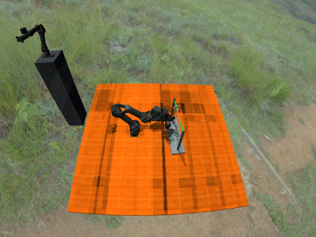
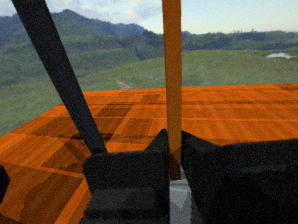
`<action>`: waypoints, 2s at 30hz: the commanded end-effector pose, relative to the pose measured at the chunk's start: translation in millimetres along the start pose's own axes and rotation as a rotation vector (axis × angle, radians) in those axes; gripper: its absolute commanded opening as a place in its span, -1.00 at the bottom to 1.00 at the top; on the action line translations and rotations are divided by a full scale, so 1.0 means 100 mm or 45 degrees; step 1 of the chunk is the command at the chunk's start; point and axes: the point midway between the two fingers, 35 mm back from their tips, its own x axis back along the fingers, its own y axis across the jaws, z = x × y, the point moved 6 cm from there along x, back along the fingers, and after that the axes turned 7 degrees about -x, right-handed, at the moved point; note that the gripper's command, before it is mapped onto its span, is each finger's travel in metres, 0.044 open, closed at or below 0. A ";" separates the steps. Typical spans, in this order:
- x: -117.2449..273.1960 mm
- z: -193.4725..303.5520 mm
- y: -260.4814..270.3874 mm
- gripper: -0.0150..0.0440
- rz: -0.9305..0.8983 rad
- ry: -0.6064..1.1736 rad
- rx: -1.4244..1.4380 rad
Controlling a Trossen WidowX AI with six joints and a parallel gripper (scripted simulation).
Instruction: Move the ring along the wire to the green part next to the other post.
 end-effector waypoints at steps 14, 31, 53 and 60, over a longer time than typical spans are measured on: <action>-0.02 0.03 0.14 -1.00 -0.006 -0.001 -0.002; -0.05 0.17 0.13 -1.00 -0.006 -0.001 -0.002; -0.05 0.17 0.13 -1.00 -0.006 -0.001 -0.002; -0.05 0.16 0.13 -0.82 -0.011 -0.001 0.007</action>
